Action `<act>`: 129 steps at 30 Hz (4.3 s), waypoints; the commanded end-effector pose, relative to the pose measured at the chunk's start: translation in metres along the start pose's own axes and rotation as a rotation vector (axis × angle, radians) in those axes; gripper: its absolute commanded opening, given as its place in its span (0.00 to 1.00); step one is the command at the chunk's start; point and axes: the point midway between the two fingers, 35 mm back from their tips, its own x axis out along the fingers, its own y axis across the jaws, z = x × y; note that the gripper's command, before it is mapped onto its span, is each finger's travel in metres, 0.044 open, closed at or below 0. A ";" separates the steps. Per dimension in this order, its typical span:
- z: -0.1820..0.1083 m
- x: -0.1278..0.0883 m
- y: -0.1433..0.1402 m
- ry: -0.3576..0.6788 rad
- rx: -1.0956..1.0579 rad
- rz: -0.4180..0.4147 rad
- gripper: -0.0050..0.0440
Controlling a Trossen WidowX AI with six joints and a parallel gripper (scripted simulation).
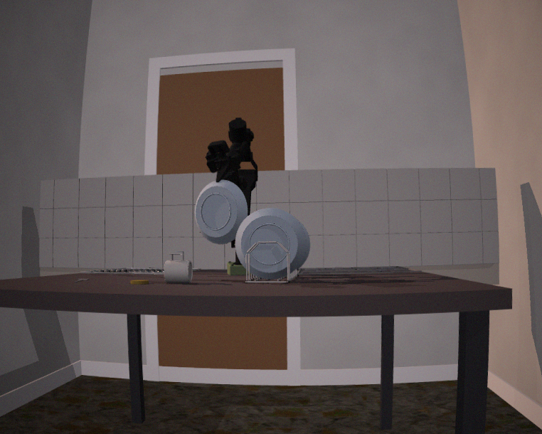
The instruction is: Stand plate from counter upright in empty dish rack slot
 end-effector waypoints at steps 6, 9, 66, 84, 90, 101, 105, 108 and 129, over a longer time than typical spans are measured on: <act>0.000 0.000 0.000 0.000 0.000 0.000 0.10; 0.000 0.000 0.000 0.000 0.000 0.000 0.10; -0.003 0.052 -0.053 0.188 -0.202 0.024 0.10; -0.001 0.073 -0.079 0.254 -0.271 0.035 0.10; -0.010 0.069 -0.074 0.254 -0.266 0.019 0.10; -0.030 0.058 -0.065 0.252 -0.259 -0.010 0.10; -0.039 0.054 -0.062 0.251 -0.257 -0.020 0.10; -0.045 0.050 -0.059 0.249 -0.256 -0.026 0.10; -0.081 0.025 -0.047 0.240 -0.256 -0.045 0.10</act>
